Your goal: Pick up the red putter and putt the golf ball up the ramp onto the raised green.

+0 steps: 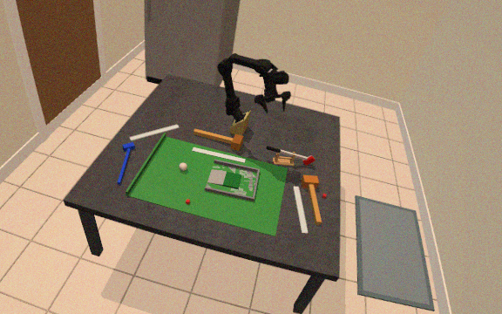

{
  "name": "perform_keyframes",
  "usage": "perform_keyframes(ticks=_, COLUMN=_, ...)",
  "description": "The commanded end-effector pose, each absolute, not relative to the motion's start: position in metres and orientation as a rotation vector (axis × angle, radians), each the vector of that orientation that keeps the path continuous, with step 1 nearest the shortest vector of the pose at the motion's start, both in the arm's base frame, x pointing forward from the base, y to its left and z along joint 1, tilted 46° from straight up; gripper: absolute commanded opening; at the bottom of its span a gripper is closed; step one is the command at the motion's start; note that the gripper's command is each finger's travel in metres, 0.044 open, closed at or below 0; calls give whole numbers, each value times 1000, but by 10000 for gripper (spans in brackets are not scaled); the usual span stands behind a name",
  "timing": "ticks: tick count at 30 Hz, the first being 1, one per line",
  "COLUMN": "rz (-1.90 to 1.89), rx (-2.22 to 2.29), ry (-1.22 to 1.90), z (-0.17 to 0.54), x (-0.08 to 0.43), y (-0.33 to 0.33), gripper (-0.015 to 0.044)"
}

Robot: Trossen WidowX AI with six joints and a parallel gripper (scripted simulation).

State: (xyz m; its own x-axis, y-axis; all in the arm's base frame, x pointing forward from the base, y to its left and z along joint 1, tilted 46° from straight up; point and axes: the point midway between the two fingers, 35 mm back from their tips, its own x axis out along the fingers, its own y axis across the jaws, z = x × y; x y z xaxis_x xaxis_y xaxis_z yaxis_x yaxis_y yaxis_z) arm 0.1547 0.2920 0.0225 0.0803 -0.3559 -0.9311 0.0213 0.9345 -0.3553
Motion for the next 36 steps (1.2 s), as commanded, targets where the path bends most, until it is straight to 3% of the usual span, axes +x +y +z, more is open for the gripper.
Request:
perform_keyframes(ticks=1, rz=113, rx=-915, ry=1599, z=-33, x=188, y=269, gripper=440)
perform_keyframes(ticks=27, rz=1056, rx=-1814, ry=1756, z=-114, x=217, y=209, gripper=440)
perform_keyframes(ticks=36, rz=1070, rx=-1823, ry=1756, z=-116, x=219, y=209, gripper=440)
